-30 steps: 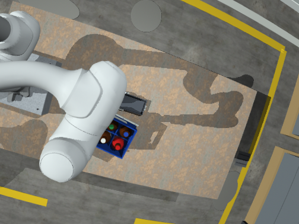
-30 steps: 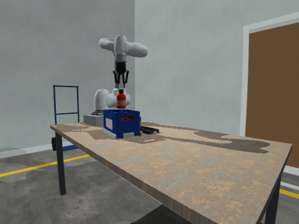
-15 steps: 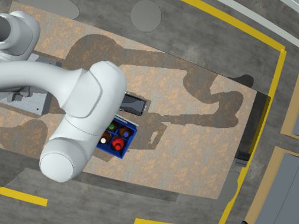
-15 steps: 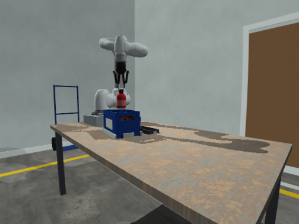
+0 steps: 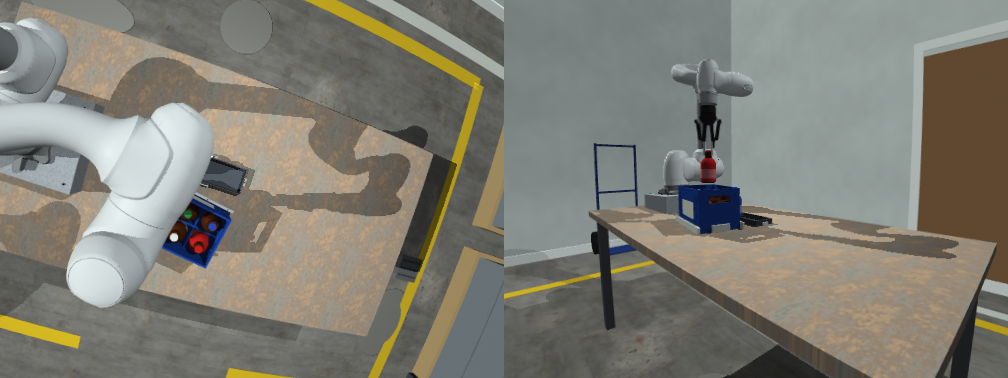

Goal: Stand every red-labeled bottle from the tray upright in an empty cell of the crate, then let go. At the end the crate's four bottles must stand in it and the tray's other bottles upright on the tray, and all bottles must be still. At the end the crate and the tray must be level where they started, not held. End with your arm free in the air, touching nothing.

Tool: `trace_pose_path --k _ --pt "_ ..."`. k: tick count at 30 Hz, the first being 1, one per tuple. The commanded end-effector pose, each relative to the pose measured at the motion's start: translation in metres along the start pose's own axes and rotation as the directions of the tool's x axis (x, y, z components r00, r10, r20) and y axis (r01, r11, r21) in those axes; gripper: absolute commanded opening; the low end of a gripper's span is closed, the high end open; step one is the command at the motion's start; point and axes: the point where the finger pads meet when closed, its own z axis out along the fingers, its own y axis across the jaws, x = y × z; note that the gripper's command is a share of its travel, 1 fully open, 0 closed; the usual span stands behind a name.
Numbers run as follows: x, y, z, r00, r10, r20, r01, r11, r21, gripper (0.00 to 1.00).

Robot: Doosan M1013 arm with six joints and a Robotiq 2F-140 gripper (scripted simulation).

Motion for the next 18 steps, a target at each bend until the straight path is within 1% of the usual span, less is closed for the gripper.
trace_pose_path --k 1,18 --pt "0.0 0.0 -0.0001 1.0 0.0 0.0 0.0 1.0 0.0 0.0" --pt "0.0 0.0 0.0029 1.0 0.0 0.0 0.0 1.0 0.0 0.0"
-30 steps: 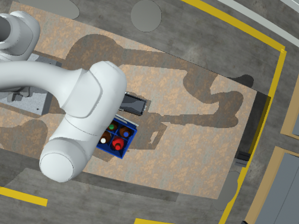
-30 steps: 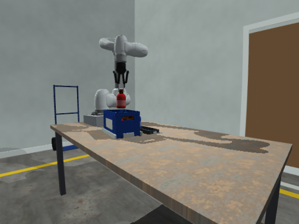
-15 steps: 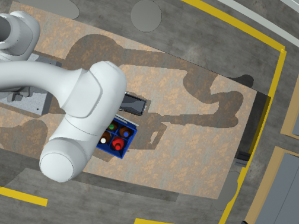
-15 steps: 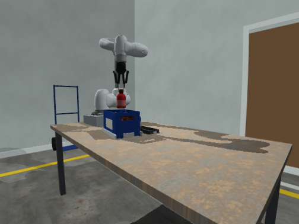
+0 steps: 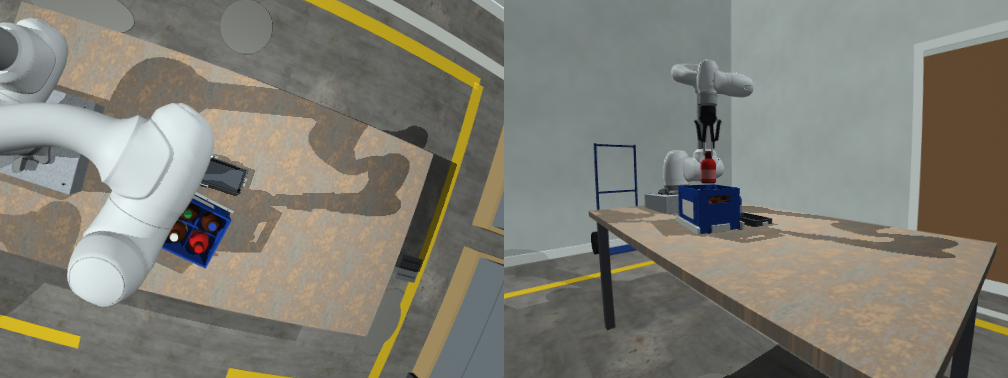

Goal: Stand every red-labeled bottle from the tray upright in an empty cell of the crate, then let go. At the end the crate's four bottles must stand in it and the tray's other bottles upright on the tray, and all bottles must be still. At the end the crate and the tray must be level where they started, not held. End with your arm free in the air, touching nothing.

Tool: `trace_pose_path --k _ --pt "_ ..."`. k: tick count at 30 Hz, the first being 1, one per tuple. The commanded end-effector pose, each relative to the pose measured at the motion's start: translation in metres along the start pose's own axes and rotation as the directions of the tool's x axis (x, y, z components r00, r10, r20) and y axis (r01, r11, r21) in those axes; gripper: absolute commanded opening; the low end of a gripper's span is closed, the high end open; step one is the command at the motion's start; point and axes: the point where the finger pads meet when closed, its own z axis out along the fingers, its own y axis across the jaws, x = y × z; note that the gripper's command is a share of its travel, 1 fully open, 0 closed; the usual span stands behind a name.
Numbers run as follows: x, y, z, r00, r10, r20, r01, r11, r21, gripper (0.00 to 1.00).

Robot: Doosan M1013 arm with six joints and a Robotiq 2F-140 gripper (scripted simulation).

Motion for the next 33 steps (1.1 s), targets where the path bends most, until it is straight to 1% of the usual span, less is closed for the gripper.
trace_pose_path --k 1,8,33 --pt "0.0 0.0 0.001 1.0 0.0 0.0 0.0 1.0 0.0 0.0" --pt "0.0 0.0 0.005 1.0 0.0 0.0 0.0 1.0 0.0 0.0" --pt "0.0 0.0 0.031 1.0 0.0 0.0 0.0 1.0 0.0 0.0"
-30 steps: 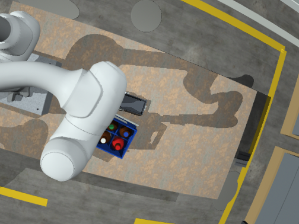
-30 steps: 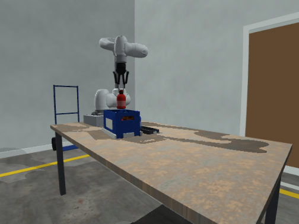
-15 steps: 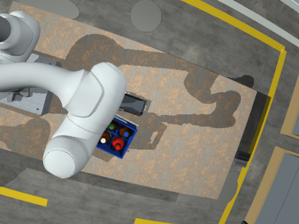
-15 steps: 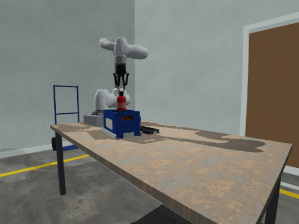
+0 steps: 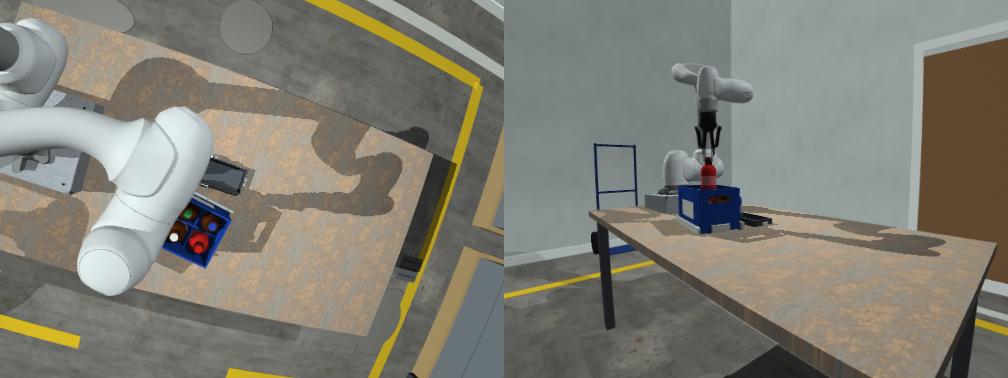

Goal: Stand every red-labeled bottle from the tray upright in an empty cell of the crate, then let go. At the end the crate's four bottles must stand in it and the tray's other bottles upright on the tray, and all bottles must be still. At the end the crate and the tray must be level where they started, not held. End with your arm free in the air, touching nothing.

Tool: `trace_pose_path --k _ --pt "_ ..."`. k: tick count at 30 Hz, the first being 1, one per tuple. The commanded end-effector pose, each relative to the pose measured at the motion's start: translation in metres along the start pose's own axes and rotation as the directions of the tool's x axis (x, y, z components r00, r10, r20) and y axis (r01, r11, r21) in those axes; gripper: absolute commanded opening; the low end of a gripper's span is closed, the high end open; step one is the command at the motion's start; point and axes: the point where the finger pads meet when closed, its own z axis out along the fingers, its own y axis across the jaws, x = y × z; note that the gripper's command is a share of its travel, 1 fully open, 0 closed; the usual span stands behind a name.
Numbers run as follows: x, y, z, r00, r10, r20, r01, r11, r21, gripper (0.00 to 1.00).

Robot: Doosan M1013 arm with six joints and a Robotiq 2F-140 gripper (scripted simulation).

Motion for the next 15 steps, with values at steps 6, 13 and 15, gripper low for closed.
trace_pose_path --k 6,13,15 --pt "0.0 0.0 0.0043 1.0 0.0 0.0 0.0 1.0 0.0 0.0" --pt "0.0 0.0 0.0063 1.0 0.0 0.0 0.0 1.0 0.0 0.0" --pt "0.0 0.0 0.0066 1.0 0.0 0.0 0.0 1.0 0.0 0.0"
